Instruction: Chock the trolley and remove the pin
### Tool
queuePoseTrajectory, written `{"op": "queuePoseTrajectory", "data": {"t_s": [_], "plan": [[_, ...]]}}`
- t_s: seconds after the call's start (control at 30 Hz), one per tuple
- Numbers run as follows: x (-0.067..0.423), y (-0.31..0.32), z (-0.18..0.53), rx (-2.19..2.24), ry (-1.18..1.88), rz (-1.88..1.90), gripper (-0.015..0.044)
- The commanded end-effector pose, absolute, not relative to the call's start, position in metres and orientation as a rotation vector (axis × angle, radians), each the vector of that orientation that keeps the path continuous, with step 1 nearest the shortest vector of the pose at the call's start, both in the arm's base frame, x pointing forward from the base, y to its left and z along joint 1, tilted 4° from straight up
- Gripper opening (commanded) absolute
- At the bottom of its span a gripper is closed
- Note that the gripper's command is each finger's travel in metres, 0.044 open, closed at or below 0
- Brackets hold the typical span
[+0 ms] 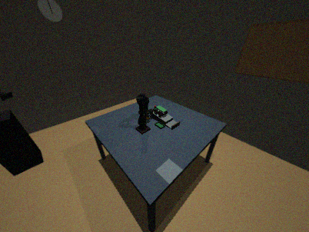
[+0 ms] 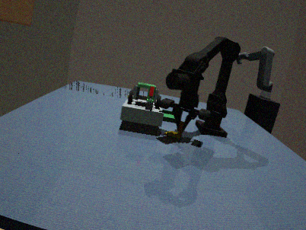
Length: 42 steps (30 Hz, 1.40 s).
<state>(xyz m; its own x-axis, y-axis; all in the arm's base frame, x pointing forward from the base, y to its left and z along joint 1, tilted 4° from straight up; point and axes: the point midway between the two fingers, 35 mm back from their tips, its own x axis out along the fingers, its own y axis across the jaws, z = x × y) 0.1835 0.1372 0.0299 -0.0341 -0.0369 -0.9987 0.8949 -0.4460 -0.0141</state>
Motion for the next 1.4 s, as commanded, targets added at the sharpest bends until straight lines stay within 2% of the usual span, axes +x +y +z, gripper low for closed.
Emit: {"op": "queuePoseTrajectory", "data": {"t_s": [0.0,0.1,1.37], "plan": [[0.184,0.137,0.030,1.494,0.939,-1.580,0.0025],[0.184,0.137,0.031,1.494,0.940,-1.580,0.0000],[0.188,0.141,0.148,1.496,0.942,-1.583,0.0000]]}}
